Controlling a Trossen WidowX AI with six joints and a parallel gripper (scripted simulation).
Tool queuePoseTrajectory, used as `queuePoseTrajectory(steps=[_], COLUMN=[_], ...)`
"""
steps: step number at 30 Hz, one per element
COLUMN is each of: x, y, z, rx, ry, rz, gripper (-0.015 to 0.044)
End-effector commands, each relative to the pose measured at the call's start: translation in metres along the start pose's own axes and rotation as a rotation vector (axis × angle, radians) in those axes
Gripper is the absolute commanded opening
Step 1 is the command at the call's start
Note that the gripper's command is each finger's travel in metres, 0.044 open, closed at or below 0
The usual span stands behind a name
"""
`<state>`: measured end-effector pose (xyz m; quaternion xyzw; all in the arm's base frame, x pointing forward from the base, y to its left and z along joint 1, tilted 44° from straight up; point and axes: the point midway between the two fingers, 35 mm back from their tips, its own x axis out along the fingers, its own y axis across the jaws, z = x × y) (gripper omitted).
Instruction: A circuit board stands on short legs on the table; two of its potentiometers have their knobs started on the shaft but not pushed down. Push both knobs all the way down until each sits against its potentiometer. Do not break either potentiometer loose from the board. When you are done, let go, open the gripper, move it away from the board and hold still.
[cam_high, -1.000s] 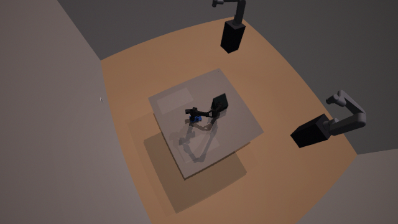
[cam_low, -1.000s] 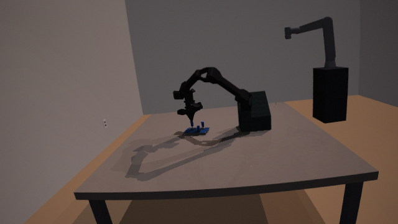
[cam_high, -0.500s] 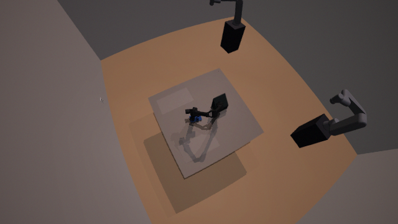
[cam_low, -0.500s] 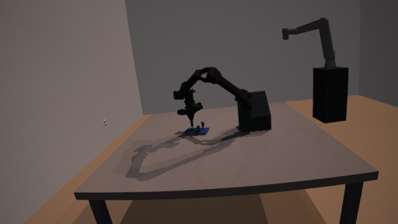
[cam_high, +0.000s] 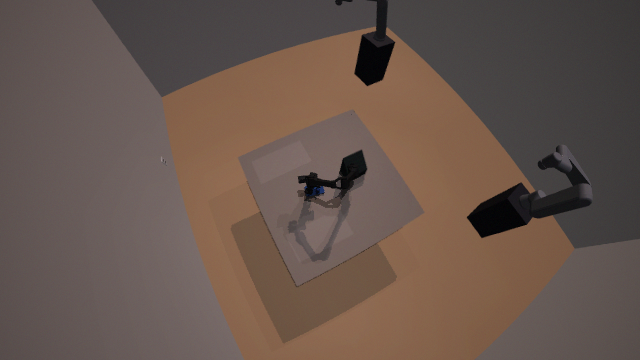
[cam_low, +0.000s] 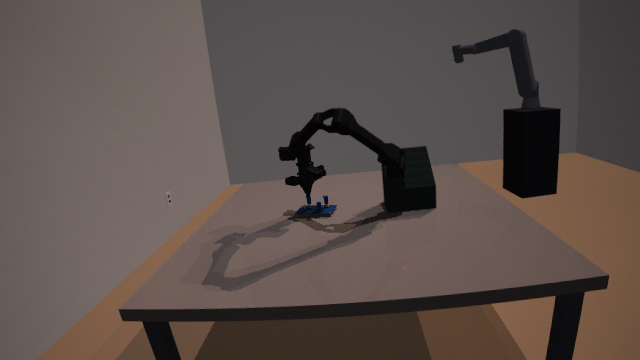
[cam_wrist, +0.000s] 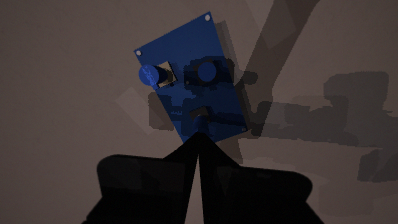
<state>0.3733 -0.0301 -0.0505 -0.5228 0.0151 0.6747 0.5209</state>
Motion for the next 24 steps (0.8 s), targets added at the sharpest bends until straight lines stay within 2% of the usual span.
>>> queuePoseTrajectory(steps=[1,24], x=[0.0085,0.0111], y=[-0.0019,-0.0019], z=[0.0009,0.0009], rx=[-0.011,-0.011], ry=[-0.008,-0.008], rz=[0.003,0.003], gripper=[0.0,0.0])
